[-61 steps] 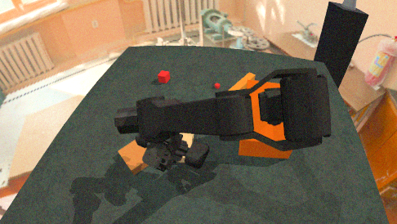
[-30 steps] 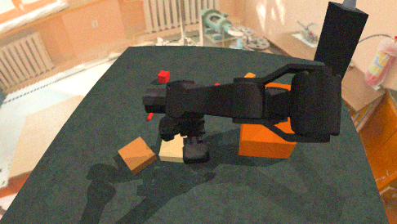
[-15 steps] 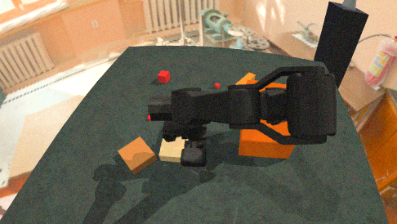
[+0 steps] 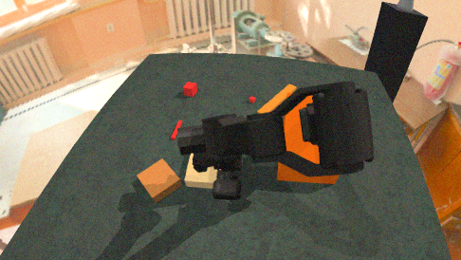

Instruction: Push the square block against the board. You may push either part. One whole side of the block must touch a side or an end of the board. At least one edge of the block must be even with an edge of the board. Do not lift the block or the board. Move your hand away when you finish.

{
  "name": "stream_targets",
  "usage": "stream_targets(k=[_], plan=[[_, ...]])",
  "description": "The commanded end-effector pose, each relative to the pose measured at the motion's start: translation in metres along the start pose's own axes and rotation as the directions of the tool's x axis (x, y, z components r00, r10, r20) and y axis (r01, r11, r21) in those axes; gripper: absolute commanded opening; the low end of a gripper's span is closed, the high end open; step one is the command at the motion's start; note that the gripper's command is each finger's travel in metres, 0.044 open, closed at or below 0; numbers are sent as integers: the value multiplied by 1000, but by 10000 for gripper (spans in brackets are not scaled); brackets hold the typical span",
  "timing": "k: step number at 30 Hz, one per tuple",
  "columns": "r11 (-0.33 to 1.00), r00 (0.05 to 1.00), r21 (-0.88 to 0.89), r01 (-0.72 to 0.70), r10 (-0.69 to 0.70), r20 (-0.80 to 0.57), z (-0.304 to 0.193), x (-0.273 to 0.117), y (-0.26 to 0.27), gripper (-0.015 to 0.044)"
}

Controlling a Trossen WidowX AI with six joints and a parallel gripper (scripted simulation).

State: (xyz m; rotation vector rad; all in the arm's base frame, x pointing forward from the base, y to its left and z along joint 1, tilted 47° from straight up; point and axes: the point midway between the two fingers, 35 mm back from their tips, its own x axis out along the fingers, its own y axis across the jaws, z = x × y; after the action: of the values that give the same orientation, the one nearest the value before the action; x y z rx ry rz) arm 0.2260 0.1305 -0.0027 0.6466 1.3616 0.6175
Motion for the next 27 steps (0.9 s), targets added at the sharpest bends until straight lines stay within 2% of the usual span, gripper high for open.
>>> stream_targets(k=[1, 27], plan=[[1000, 1000, 9, 4, -4, -1, 3, 2, -1, 0], [1000, 1000, 8, 4, -4, -1, 23, 1, 0, 0]])
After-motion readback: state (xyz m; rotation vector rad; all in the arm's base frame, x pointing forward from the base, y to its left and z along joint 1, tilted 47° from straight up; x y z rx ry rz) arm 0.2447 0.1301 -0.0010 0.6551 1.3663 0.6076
